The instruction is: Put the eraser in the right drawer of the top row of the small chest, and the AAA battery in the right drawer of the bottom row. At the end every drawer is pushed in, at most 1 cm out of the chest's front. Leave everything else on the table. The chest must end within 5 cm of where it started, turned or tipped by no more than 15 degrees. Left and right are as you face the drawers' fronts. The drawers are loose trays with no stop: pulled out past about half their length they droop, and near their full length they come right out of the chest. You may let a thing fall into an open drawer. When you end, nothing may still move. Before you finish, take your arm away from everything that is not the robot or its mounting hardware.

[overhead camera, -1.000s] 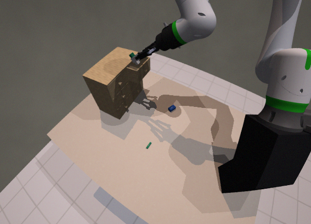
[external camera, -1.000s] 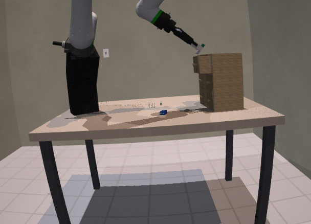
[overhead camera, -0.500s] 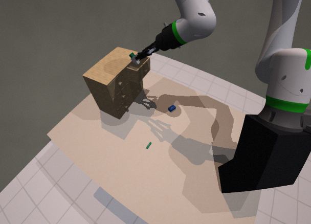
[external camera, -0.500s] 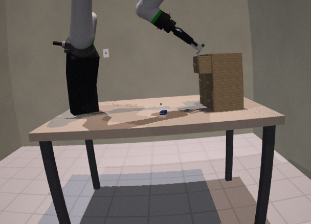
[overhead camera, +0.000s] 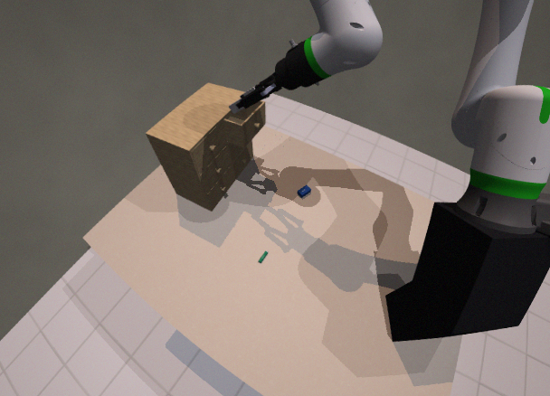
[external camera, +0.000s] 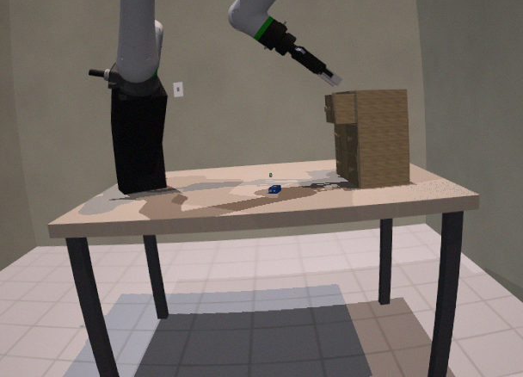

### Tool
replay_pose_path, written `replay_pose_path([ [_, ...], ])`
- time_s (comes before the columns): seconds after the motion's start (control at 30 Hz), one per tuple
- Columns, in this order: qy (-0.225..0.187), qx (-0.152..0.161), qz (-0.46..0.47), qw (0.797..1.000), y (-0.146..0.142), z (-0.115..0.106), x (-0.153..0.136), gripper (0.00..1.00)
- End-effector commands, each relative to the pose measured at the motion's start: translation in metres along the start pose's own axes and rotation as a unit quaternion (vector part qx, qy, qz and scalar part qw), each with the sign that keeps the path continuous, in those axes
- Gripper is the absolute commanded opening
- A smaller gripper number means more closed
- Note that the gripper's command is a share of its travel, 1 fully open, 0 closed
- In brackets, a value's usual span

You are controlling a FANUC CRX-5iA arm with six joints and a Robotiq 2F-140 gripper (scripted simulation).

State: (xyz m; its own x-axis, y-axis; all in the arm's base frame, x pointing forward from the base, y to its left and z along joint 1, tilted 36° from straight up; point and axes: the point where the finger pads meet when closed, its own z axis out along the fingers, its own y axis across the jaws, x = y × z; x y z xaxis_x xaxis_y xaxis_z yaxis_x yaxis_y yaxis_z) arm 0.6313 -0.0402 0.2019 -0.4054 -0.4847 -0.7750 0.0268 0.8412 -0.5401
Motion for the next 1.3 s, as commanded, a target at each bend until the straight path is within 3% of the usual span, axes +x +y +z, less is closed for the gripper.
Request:
replay_pose_path([
  [0.0, 0.0, 0.0, 0.0, 1.0, 0.0, 0.0, 0.0, 1.0],
  [0.6, 0.0, 0.0, 0.0, 1.0, 0.0, -0.007, 0.005, 1.0],
  [0.93, 0.0, 0.0, 0.0, 1.0, 0.0, -0.034, 0.025, 1.0],
  [1.27, 0.0, 0.0, 0.0, 1.0, 0.001, -0.084, 0.063, 1.0],
])
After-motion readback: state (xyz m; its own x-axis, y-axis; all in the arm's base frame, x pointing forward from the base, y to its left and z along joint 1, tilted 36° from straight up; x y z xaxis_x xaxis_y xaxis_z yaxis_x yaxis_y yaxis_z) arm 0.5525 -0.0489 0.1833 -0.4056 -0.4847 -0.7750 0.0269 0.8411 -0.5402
